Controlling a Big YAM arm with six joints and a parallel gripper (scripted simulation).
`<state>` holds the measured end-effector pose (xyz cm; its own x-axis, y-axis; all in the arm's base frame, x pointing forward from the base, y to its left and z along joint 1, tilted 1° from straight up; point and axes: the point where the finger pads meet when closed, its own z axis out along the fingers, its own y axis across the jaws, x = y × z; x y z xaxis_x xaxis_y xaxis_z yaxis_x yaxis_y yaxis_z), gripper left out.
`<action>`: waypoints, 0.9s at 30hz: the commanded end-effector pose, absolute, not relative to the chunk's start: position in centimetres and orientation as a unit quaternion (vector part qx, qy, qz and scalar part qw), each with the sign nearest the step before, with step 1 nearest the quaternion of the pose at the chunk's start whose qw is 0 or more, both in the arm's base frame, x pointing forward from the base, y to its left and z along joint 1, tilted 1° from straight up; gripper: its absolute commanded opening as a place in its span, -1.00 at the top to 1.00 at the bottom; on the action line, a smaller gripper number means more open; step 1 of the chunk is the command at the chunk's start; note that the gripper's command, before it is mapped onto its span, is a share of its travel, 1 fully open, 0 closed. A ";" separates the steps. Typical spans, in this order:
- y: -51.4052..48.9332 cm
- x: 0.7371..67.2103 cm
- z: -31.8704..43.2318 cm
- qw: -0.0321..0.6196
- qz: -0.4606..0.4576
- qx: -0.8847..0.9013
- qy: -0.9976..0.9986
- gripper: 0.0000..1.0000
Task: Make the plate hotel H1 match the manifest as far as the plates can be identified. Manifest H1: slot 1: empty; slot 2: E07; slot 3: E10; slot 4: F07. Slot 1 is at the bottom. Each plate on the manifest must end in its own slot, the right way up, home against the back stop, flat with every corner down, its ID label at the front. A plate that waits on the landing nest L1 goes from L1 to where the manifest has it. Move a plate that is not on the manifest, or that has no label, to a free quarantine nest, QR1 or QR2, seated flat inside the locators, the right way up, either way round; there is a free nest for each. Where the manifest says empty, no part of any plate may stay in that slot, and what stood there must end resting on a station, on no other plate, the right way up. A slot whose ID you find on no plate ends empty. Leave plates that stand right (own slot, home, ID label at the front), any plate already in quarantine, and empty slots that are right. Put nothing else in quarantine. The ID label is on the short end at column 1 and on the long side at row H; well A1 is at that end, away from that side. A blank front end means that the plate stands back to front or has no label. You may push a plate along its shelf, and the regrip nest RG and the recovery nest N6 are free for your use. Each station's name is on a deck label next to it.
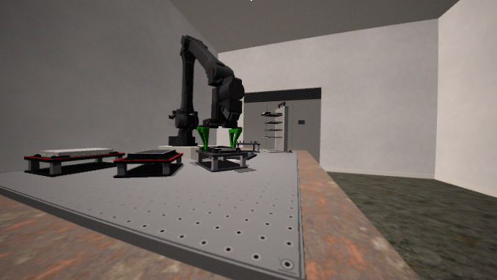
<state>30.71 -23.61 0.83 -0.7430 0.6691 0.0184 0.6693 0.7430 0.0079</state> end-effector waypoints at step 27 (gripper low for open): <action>-24.3 32.6 2.0 -0.006 -0.003 -0.357 -0.934 -0.72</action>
<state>30.81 -23.55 0.89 -0.7439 0.6681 0.0165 0.6683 0.7438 0.0095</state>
